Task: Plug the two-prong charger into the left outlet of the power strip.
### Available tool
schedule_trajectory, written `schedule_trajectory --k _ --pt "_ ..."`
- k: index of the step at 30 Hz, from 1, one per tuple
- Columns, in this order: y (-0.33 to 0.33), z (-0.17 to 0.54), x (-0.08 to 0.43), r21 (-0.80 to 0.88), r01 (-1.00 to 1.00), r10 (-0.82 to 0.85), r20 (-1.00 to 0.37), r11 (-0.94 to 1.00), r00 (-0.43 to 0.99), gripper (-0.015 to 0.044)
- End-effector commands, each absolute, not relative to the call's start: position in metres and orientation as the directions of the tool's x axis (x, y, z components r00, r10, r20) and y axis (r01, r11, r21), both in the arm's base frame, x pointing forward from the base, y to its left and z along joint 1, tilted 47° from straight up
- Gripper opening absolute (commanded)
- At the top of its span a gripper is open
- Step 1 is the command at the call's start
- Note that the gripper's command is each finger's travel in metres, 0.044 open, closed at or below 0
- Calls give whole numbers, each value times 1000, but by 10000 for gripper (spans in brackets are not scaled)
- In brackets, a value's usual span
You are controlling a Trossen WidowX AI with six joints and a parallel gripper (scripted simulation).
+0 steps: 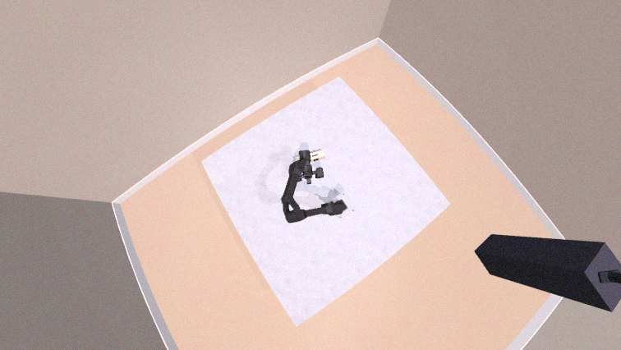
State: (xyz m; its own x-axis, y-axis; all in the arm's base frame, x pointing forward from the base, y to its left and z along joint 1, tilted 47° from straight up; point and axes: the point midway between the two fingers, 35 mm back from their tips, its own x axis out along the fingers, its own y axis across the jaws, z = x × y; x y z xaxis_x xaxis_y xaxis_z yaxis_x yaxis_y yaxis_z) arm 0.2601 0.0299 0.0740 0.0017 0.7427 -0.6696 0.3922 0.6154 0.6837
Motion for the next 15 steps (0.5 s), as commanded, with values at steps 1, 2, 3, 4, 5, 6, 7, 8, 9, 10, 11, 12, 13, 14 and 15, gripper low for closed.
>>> schedule_trajectory --k 1,2,3,4,5,6,7,8,9,10,11,12,13,14,15 --pt "36 69 259 685 398 747 -665 611 -2 440" --pt "37 68 259 685 398 747 -665 610 -2 440" --pt "38 68 259 685 398 747 -665 610 -2 440" --pt "38 68 259 685 398 747 -665 610 -2 440" --pt "38 67 259 685 398 747 -665 610 -2 440" --pt "39 67 260 685 398 747 -665 611 -2 440" --pt "39 66 260 685 398 747 -665 611 -2 440" --pt "40 65 260 685 398 747 -665 611 -2 440" --pt "41 64 260 685 398 747 -665 611 -2 440" --pt "42 63 260 685 398 747 -665 611 -2 440" --pt "44 62 261 684 398 746 -665 611 -2 440" --pt "45 61 261 684 398 746 -666 611 -2 440" --pt "46 59 261 684 398 746 -666 611 -2 440" --pt "47 58 261 684 398 746 -666 611 -1 440" --pt "48 57 261 684 398 746 -666 611 -1 440"
